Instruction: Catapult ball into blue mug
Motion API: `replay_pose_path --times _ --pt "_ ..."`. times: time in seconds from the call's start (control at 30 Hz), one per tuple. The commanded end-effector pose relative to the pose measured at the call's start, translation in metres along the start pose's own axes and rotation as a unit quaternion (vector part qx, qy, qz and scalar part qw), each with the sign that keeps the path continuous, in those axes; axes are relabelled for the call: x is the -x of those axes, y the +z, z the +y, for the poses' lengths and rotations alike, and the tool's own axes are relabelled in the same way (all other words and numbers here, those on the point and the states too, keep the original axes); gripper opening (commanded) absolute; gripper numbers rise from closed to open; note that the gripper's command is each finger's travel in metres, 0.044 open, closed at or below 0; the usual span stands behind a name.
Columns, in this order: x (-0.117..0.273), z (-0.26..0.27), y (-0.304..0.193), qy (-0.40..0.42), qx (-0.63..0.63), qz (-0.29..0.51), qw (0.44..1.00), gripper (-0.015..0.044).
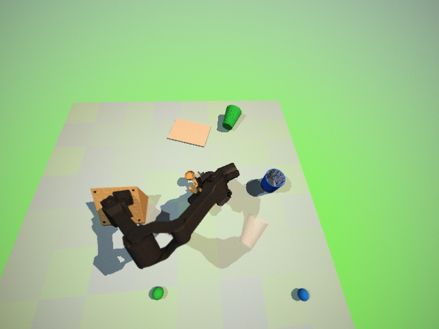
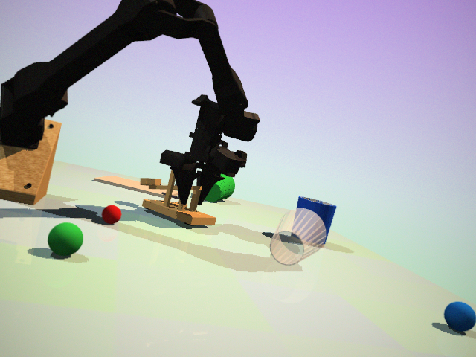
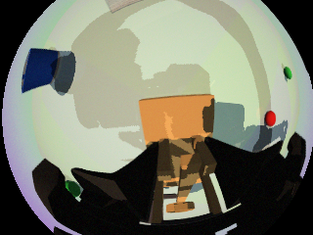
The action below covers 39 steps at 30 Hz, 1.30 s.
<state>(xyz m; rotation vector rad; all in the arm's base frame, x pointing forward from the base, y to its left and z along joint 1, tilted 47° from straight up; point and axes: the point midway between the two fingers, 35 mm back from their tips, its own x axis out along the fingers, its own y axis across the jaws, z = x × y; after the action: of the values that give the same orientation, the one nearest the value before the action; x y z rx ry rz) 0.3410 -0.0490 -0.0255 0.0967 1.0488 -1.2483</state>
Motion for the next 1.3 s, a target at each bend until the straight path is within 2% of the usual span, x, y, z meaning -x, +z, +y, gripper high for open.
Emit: replay_pose_path --times 0.0,0.27,0.73,0.83,0.93,1.0,1.13,1.17,1.27 --pt "-0.006 0.001 0.000 0.001 0.004 -0.002 1.000 0.0000" --pt "-0.005 0.000 0.000 0.000 0.000 0.000 1.000 0.0000" --pt "-0.005 0.000 0.000 0.000 0.000 0.000 1.000 0.0367" --pt "0.018 0.003 0.001 0.002 0.000 0.001 1.000 0.0440" --pt "0.071 0.003 0.000 0.003 0.001 0.002 1.000 0.0440" --pt "0.093 0.001 -0.001 0.002 0.001 0.002 1.000 0.0440" --pt "0.096 0.000 -0.001 0.002 0.001 0.001 1.000 0.0440" --pt "0.076 0.005 0.000 0.006 0.005 -0.002 1.000 0.0440" --pt "0.076 0.005 0.000 0.006 0.005 -0.002 1.000 0.0440"
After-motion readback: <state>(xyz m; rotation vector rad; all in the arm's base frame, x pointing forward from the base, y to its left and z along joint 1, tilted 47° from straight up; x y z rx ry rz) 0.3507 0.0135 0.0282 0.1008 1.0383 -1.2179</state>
